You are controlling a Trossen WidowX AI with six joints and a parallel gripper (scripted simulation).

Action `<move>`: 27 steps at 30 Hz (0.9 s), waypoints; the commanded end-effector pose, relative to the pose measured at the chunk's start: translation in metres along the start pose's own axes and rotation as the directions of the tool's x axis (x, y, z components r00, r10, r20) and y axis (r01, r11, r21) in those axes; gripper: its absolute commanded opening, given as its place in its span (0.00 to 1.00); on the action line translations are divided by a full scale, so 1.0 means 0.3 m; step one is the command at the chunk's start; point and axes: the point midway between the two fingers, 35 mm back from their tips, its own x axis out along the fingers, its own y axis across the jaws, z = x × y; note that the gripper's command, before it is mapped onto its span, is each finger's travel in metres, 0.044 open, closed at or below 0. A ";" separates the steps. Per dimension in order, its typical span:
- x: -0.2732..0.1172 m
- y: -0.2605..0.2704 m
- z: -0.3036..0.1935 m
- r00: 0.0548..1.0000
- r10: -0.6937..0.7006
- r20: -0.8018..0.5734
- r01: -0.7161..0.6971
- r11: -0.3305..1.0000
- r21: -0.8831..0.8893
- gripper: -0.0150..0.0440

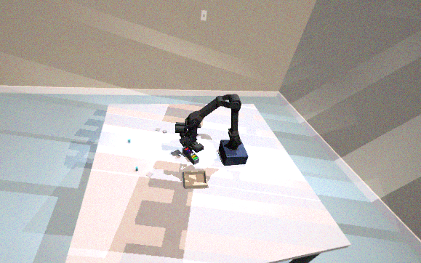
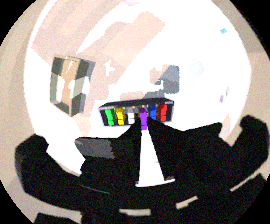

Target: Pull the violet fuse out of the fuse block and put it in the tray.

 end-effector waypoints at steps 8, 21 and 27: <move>-0.026 -0.002 0.004 1.000 -0.002 0.007 0.002 1.000 -0.003 0.25; -0.046 -0.001 0.003 1.000 -0.001 0.007 0.002 1.000 -0.002 0.25; -0.056 0.000 0.003 1.000 -0.001 0.007 0.001 1.000 -0.002 0.25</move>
